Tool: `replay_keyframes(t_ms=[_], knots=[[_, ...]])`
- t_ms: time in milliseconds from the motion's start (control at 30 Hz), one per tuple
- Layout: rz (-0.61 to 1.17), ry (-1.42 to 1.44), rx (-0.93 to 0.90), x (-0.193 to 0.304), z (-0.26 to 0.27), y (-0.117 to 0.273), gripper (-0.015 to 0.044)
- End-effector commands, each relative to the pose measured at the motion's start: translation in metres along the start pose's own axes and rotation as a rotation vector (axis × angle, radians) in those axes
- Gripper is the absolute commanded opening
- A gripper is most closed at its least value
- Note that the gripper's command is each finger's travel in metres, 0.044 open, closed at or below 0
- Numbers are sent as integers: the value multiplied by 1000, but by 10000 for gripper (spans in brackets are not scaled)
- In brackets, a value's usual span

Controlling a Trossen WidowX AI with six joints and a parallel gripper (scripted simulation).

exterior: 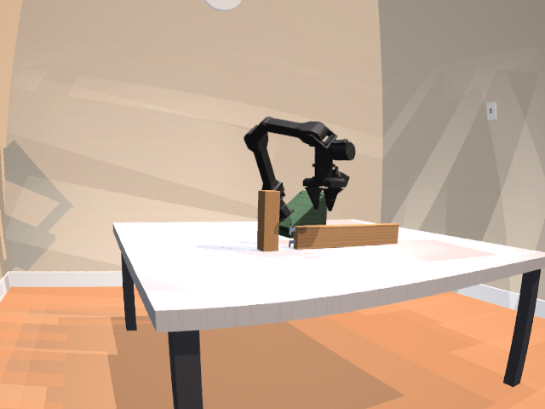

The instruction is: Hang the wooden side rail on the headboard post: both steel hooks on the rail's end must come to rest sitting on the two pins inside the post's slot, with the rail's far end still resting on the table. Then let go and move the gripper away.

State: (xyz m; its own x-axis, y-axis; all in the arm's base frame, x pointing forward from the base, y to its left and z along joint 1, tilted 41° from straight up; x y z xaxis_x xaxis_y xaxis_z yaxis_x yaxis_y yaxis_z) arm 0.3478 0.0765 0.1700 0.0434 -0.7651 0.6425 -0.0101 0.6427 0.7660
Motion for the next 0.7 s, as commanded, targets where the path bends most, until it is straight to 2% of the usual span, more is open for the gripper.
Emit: replay_keyframes(t_ms=[0, 667], knots=[[7, 8, -16, 1, 1, -18, 440], [7, 8, -15, 1, 1, -47, 440]])
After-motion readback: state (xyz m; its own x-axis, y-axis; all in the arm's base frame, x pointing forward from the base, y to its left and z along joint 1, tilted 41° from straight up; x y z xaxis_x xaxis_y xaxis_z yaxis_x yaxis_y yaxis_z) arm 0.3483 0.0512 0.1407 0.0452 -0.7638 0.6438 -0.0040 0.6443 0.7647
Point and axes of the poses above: the point midway between the two fingers, 35 mm back from their tips, its own y axis back along the fingers, its own z axis across the jaws, x = y × z, the point moved 10 cm from there along y, back along the fingers, and after that the axes turned 8 degrees about y, right-handed, at the moved point
